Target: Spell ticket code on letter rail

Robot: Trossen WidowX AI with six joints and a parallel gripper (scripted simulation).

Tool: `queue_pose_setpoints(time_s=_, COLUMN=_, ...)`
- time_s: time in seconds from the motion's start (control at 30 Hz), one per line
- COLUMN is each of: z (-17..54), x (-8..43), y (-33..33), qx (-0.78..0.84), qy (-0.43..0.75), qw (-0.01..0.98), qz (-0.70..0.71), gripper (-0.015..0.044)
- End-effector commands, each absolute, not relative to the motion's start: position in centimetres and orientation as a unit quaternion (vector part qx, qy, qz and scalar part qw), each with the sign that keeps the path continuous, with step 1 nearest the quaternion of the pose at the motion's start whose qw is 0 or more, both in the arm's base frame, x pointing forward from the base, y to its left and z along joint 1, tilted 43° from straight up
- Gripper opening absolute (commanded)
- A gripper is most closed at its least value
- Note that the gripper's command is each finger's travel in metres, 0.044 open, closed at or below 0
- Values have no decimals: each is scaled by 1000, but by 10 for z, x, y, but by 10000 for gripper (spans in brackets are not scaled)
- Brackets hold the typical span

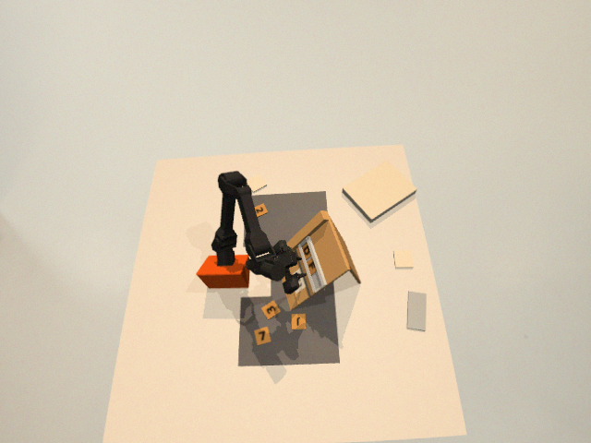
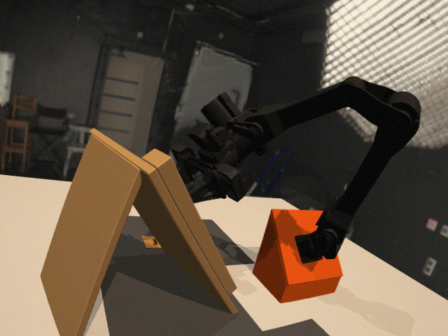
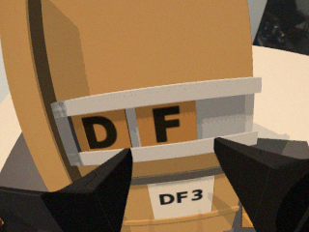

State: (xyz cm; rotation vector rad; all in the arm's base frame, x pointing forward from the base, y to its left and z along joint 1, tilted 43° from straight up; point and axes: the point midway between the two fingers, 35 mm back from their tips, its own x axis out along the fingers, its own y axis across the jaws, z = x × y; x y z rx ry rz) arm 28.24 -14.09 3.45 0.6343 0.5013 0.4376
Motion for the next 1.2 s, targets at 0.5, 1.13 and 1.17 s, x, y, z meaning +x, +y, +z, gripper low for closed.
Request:
queue_pose_setpoints(time_s=0.5, z=39, x=279, y=-146, qx=306, qy=242, qw=896, qz=211, gripper=242)
queue_pose_setpoints(time_s=1.13, z=37, x=282, y=-148, qx=304, qy=253, qw=894, qz=211, gripper=0)
queue_pose_setpoints(time_s=1.17, z=35, x=286, y=-151, qx=301, qy=267, qw=891, qz=212, gripper=0)
